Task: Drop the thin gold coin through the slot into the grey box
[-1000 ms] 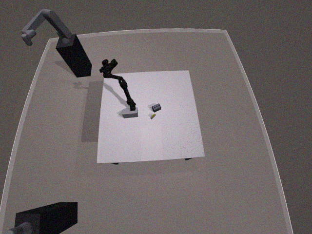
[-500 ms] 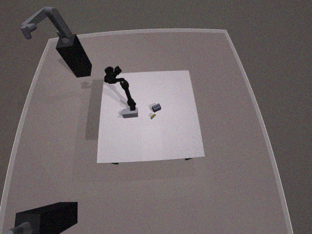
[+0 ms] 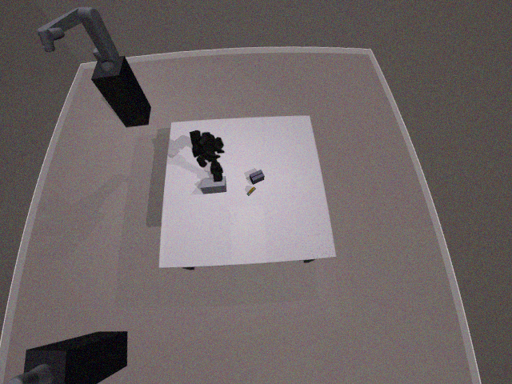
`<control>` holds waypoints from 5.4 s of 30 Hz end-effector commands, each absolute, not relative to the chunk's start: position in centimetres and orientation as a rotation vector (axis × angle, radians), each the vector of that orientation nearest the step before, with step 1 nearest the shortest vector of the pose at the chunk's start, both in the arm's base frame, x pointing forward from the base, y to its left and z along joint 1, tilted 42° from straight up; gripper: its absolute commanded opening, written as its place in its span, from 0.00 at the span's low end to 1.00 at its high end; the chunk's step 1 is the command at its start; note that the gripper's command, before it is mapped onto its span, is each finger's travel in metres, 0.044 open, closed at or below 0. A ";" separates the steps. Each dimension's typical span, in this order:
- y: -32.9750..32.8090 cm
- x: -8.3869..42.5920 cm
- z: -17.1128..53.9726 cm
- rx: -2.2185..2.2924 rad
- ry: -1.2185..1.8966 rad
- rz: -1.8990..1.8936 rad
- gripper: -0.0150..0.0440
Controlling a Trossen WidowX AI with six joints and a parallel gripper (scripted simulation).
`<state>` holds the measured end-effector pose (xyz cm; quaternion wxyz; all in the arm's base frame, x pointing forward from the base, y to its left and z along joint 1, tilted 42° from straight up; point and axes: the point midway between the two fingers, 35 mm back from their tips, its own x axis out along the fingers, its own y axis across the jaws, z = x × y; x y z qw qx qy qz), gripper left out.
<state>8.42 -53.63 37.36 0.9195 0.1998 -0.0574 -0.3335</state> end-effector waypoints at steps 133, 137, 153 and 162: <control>-8.1 26.2 -6.2 -0.007 1.172 1.043 0.25; -8.8 26.3 -5.5 -0.007 1.172 1.043 0.25; -11.6 26.3 -2.6 -0.008 1.174 1.042 0.25; -13.0 26.1 -0.8 -0.008 1.174 1.042 0.25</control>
